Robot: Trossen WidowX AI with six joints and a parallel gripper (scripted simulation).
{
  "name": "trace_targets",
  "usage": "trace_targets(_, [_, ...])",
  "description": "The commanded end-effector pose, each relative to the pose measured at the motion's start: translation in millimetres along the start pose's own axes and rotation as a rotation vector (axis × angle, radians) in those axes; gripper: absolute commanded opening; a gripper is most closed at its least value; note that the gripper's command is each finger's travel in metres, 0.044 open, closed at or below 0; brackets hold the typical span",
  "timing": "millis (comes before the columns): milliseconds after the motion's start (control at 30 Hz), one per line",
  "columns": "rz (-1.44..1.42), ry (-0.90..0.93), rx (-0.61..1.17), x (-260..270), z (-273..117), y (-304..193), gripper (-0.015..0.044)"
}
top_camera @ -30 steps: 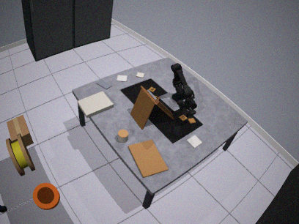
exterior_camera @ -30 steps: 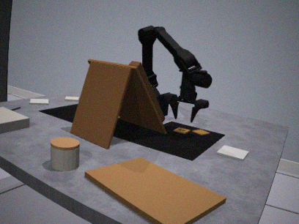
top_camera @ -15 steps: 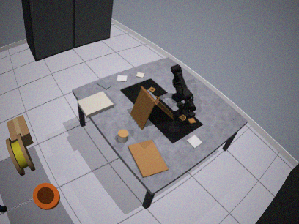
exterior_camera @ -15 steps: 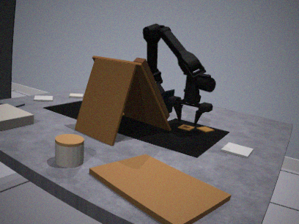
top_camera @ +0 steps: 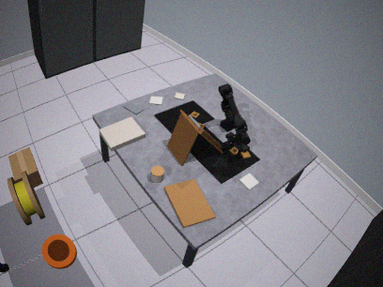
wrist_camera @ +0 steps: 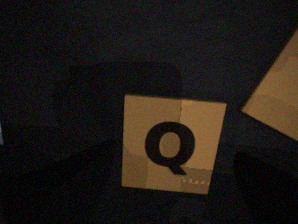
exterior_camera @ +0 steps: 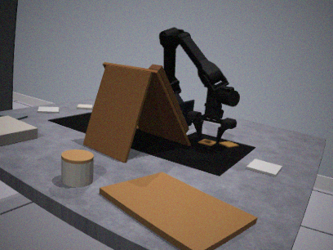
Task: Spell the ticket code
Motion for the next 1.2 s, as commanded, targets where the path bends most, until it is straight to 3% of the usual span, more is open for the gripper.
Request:
trace_targets(0, [-0.005,0.008,-0.004,2.1,6.1,1.6,0.0340])
trace_targets(767, [-0.005,0.008,-0.004,2.1,6.1,1.6,0.0340])
trace_targets(1167, [-0.005,0.008,-0.004,2.1,6.1,1.6,0.0260])
Point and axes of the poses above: the point midway between the two fingers, 35 mm back from their tips, its own z axis out along the fingers, its own x axis across the jaws, y = z × x, the point moved 5 cm from there along -z, back along the fingers, and after that the axes turned 14 degrees about -z, right-handed, at the moved point
